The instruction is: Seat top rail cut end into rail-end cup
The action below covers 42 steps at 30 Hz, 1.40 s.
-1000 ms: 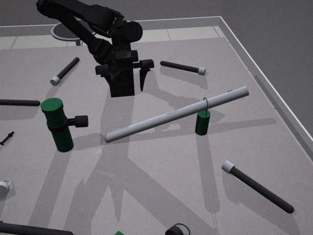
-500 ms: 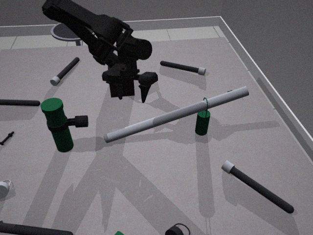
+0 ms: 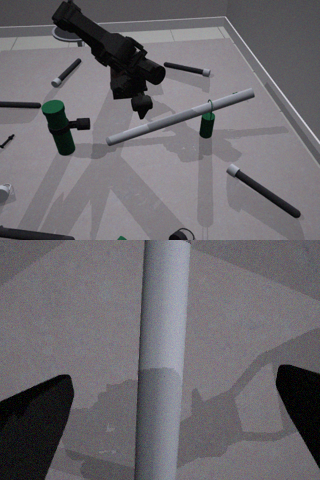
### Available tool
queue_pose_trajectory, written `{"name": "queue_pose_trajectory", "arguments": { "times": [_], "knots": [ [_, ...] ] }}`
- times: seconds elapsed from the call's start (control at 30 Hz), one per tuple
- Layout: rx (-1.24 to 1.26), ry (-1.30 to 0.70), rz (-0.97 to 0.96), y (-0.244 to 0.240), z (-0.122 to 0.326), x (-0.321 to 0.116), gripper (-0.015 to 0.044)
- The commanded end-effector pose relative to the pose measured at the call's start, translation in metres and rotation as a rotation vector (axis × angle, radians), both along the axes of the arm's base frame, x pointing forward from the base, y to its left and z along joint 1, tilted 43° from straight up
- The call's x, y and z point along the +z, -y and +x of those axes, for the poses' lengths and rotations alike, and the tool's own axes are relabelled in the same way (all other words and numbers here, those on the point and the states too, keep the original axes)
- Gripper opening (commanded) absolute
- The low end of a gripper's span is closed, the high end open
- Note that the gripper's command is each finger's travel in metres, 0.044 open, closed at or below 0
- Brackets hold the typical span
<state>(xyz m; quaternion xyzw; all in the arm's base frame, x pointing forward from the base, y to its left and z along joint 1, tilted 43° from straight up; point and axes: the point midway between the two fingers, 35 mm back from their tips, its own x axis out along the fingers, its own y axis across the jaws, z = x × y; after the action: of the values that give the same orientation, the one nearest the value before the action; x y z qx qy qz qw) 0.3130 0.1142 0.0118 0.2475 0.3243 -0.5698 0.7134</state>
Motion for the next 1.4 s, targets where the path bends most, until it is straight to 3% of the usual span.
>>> {"name": "queue_pose_trajectory", "arguments": {
  "times": [0.0,1.37],
  "knots": [
    [-0.093,0.031,0.005,0.002,0.000,-0.007,0.0440],
    [-0.093,0.032,0.003,0.056,0.009,-0.068,0.0440]
  ]
}}
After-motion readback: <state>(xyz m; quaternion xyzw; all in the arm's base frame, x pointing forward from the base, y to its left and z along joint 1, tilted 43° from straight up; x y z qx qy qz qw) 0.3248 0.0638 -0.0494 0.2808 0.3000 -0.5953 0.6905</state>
